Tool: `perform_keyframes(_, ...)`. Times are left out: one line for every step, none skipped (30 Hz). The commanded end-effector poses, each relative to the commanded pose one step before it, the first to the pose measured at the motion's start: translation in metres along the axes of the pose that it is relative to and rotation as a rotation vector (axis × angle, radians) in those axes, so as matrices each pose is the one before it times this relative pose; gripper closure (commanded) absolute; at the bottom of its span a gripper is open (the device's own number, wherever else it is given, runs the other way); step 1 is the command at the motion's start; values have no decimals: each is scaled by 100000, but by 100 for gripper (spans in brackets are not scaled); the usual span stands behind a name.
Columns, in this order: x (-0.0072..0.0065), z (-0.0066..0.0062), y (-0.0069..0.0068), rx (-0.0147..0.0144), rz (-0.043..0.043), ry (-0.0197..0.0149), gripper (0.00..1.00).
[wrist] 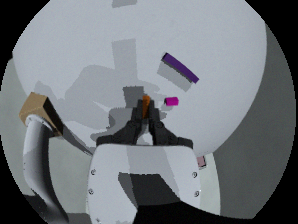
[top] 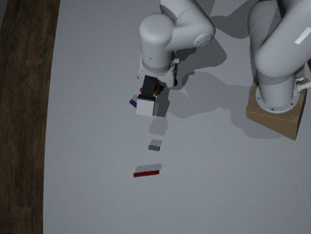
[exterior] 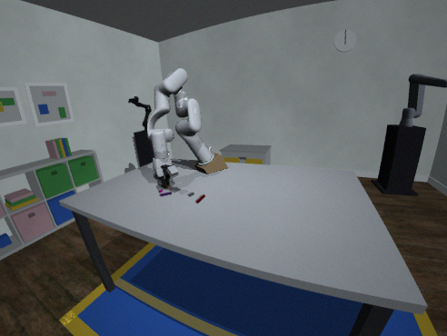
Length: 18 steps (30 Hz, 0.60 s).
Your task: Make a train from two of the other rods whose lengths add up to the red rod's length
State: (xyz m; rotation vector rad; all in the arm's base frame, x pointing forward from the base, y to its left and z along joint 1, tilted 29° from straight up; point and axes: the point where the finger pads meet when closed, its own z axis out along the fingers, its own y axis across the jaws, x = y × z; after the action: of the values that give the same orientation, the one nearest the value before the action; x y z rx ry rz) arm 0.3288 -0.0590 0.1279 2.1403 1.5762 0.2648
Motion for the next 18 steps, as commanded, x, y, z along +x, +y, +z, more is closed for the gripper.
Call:
perform_keyframes(13,9,107,-239,20,46,96)
perform_keyframes(-1,52,1,-2,0,-3,96)
perform_keyframes(0,65,0,-1,0,-1,96)
perform_keyframes(0,77,-1,1,0,2,96)
perform_keyframes(1,88,-2,4,0,8,96)
perform_keyframes(-1,89,1,-2,0,-3,96)
perform_keyframes(-1,91,2,-4,0,-7,96)
perform_keyframes(0,94,0,0,0,0,96)
perform_keyframes(1,94,-2,3,0,7,96)
perform_keyframes(1,89,-1,2,0,5,96)
perform_keyframes(-2,77,2,-5,0,-9,96)
perform_keyframes(-1,71,1,-2,0,-4,96)
perform_keyframes(0,63,0,0,0,0,96)
perform_keyframes(0,53,-1,1,0,3,96)
perform_keyframes(1,43,-1,2,0,4,96)
perform_keyframes(1,32,-1,2,0,4,96)
perform_keyframes(0,0,0,0,0,0,96)
perform_keyframes(0,0,0,0,0,0,96)
